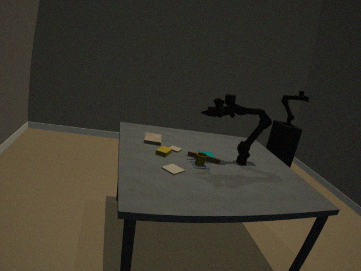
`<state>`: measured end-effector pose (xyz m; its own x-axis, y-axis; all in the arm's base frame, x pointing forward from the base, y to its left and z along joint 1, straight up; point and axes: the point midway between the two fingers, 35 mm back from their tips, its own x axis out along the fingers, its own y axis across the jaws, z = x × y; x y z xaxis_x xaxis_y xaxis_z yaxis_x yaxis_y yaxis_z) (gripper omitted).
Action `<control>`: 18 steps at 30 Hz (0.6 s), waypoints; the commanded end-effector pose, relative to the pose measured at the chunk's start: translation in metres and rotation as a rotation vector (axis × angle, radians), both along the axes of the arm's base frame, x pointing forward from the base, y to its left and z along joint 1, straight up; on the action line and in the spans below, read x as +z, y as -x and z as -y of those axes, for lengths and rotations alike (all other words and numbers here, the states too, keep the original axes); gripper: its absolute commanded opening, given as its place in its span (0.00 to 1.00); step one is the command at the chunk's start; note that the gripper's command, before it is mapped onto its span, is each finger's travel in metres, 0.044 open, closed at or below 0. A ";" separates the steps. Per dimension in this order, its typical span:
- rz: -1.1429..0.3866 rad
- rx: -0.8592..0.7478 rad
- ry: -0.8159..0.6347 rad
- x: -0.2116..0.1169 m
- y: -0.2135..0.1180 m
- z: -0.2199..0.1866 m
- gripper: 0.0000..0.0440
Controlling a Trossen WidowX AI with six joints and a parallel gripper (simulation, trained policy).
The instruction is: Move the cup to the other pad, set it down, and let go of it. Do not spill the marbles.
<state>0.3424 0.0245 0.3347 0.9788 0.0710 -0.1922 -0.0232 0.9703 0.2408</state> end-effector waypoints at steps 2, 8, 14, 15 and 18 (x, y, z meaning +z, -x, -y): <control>-0.059 -0.003 -0.054 -0.001 -0.005 -0.005 0.33; -0.128 -0.008 -0.123 0.000 -0.009 -0.012 0.34; -0.200 -0.018 -0.194 0.000 -0.013 -0.018 0.36; -0.212 -0.020 -0.206 0.001 -0.014 -0.020 0.37; -0.250 -0.028 -0.242 0.000 -0.015 -0.023 0.38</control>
